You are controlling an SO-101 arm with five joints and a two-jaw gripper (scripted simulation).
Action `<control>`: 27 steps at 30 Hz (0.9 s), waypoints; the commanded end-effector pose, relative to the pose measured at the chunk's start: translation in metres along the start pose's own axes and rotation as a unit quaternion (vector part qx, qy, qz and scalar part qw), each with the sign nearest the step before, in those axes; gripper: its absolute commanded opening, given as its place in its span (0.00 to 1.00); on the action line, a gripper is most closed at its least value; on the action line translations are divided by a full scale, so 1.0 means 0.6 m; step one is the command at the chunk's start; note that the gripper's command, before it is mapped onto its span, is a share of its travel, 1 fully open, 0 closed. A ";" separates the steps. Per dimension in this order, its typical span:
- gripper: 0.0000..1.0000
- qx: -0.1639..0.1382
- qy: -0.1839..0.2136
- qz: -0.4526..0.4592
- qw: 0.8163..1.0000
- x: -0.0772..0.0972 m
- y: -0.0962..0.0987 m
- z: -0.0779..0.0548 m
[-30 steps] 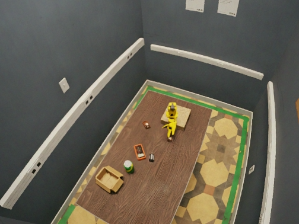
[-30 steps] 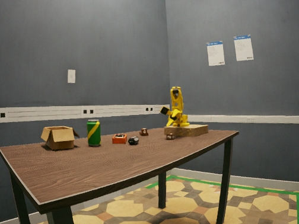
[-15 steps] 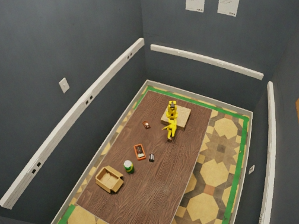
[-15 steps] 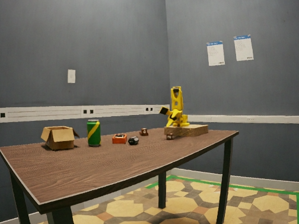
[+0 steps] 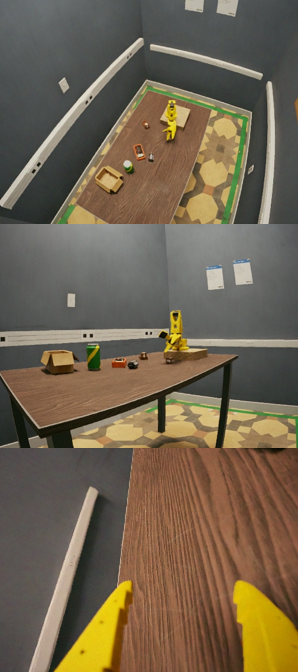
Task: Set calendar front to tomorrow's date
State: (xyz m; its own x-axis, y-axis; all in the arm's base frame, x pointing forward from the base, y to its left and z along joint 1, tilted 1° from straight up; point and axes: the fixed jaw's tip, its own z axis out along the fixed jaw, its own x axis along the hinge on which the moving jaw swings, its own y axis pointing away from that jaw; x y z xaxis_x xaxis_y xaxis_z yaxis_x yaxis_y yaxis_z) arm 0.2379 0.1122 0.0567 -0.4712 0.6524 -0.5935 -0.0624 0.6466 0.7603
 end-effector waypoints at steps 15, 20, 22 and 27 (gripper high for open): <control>0.35 0.084 0.093 -0.101 0.987 -0.003 0.012 0.028; 0.35 0.091 0.105 -0.115 0.984 -0.005 0.015 0.024; 0.35 0.094 0.110 -0.121 0.982 -0.006 0.016 0.022; 0.35 0.101 0.121 -0.134 0.978 -0.008 0.019 0.017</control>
State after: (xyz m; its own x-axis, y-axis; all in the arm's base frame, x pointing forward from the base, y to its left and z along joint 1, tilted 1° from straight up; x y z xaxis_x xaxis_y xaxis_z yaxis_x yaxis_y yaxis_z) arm 0.2483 0.1180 0.0561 -0.5495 0.4931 -0.6744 -0.0528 0.7851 0.6171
